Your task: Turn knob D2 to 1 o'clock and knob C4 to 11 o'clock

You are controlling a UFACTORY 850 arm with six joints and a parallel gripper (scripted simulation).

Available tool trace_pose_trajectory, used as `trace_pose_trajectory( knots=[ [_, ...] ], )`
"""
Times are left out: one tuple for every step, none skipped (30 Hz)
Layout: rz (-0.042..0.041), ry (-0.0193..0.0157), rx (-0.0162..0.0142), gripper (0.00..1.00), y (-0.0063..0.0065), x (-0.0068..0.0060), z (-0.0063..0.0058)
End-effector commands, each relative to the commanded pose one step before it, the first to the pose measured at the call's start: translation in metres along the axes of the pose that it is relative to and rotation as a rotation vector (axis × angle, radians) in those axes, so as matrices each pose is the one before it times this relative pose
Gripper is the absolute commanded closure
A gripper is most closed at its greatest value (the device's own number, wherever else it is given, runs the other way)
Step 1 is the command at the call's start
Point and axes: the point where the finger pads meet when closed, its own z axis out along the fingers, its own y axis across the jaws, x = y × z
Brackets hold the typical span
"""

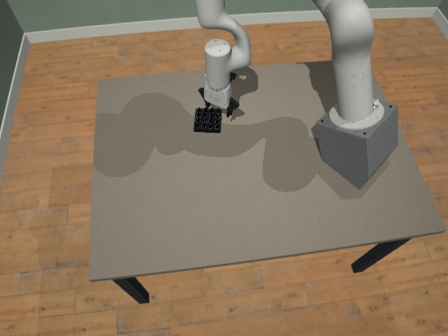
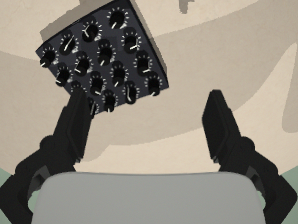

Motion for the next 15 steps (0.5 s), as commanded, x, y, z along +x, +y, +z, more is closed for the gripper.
trace_pose_trajectory(
  knots=[
    [0.15356,-0.01751,0.02423,0.0,-0.00054,-0.00098,-0.00118],
    [0.03229,-0.00002,-0.00001,0.0,-0.00001,-0.00018,-0.0002],
    [0.03177,-0.00002,-0.00001,0.0,0.0,-0.00018,-0.0002],
    [0.03197,-0.00002,-0.00001,0.0,0.00001,-0.00018,-0.0002],
    [0.03193,-0.00002,-0.00001,0.0,0.00001,-0.00018,-0.0002],
    [0.03186,-0.00002,-0.00001,0.0,0.00002,-0.00018,-0.0002],
    [0.03203,-0.00002,-0.00001,0.0,0.00002,-0.00018,-0.0002],
    [0.03177,-0.00002,-0.00001,0.0,0.00003,-0.00018,-0.0002],
    [0.03203,-0.00002,-0.00002,0.0,0.00004,-0.00018,-0.0002],
    [0.03186,-0.00002,-0.00002,0.0,0.00004,-0.00017,-0.0002],
    [0.0,0.0,0.0,0.0,0.0,0.0,0.0],
    [0.0,0.0,0.0,0.0,0.0,0.0,0.0],
    [0.07049,-0.00005,-0.00004,0.0,0.0001,-0.00038,-0.00044],
    [0.04033,-0.00003,-0.00003,0.0,0.00008,-0.00021,-0.00025],
    [0.01773,-0.00001,-0.00001,0.0,0.00004,-0.00009,-0.00011]
  ],
)
